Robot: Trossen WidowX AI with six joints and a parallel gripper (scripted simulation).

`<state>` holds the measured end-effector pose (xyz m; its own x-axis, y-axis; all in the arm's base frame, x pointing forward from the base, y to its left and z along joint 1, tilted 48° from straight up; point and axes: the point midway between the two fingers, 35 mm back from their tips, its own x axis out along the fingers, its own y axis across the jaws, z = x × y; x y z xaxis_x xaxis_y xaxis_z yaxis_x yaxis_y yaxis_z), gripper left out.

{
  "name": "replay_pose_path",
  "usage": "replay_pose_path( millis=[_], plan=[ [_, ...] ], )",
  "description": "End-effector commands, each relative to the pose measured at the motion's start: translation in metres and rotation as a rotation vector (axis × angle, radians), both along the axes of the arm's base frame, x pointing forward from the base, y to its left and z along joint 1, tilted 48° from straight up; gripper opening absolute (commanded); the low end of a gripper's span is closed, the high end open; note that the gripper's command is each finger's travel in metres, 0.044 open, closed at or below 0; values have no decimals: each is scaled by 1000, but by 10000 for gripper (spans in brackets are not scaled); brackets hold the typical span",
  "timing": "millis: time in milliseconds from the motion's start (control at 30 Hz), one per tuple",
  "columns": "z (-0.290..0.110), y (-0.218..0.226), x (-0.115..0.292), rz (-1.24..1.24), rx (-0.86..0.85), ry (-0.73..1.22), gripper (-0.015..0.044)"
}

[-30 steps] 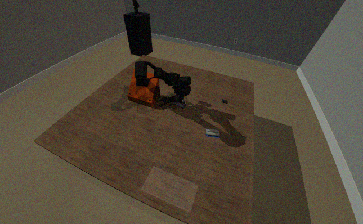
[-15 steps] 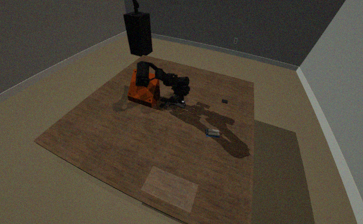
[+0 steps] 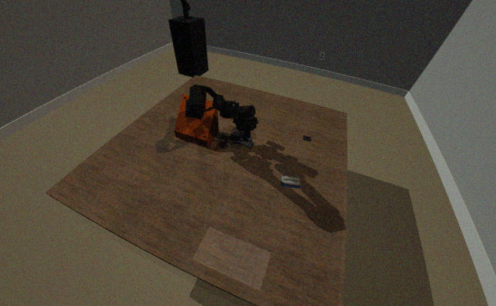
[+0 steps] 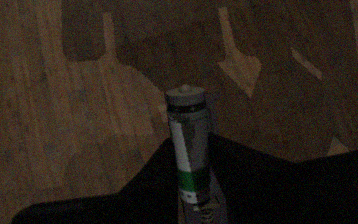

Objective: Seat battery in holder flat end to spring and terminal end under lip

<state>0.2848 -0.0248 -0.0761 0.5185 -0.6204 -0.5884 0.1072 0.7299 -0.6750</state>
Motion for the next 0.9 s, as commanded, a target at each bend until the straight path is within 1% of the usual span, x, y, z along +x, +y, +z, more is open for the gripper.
replay_pose_path(
  millis=[0, 867],
  plan=[
    [-2, -3, -5, 17, -6, 3, 66],
    [-1, -8, -16, 69, -7, -33, 66]
  ],
)
